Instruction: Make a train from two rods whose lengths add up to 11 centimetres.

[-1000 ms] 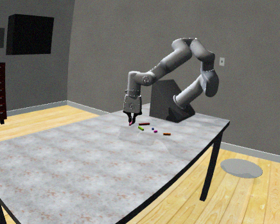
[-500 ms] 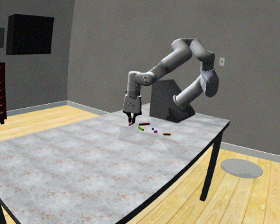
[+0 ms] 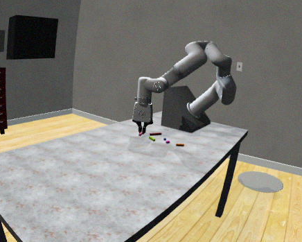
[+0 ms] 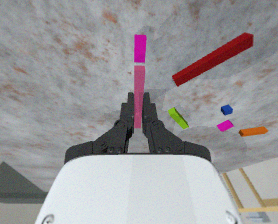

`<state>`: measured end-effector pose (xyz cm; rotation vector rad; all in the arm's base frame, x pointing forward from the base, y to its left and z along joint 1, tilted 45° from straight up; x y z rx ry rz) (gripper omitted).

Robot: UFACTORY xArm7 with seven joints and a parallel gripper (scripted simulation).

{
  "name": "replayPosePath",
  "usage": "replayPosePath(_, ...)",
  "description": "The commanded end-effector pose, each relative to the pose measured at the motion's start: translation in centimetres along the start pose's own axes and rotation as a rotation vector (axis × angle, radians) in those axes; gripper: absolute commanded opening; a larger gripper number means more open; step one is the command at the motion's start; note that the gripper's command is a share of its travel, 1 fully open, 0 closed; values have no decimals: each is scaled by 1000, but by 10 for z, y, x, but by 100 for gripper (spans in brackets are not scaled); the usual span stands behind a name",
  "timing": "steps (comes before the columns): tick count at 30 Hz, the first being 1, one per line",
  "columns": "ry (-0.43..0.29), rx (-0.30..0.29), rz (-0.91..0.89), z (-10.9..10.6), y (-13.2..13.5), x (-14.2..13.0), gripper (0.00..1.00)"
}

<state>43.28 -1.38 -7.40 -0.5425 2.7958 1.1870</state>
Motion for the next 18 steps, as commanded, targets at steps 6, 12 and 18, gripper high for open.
replayPosePath(6,-3,4,0,-1,-1,-1,4)
replayPosePath(12,-3,4,0,2,-1,-1,4)
replayPosePath(18,-3,4,0,7,-1,-1,4)
Point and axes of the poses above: the point where the finger pads meet when closed, its own z axis out along the fingers, its own y axis across the jaws, x = y × z, the point moved 6 cm from there along -z, back along the fingers, and after that the axes turned 7 degrees about z, right-handed, at the moved point
